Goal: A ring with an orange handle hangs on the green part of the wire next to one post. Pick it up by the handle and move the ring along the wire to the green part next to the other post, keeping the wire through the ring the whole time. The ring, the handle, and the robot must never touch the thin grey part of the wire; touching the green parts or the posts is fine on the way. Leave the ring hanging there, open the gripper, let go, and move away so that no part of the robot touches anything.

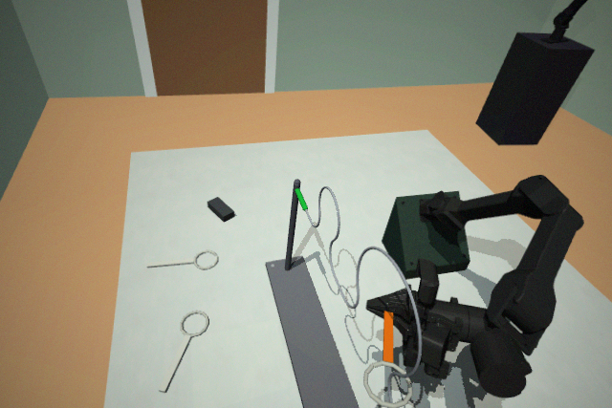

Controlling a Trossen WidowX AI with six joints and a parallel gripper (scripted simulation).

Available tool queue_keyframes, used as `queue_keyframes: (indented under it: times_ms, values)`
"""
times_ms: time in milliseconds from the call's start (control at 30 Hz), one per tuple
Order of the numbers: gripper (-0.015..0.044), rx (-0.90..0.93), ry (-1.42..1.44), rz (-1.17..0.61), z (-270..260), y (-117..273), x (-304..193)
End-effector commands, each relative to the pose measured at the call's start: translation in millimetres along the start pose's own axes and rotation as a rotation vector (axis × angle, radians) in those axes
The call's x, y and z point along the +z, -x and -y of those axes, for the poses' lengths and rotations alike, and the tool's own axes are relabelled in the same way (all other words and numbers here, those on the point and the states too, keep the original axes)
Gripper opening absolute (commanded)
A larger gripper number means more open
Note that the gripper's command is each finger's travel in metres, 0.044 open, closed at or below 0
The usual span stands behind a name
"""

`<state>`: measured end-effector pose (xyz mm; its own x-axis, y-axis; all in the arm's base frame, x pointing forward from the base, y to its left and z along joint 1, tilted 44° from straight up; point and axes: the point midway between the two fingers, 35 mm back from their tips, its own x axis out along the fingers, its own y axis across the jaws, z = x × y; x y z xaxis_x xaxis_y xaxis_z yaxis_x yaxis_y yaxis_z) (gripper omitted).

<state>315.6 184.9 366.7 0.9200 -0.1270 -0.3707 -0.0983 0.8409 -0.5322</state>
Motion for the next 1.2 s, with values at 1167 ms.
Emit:
queue_keyframes:
  times_ms: [1167]
  values:
    - [-0.015, -0.16, 0.273, 0.005, 55.1, 5.2, 7.4]
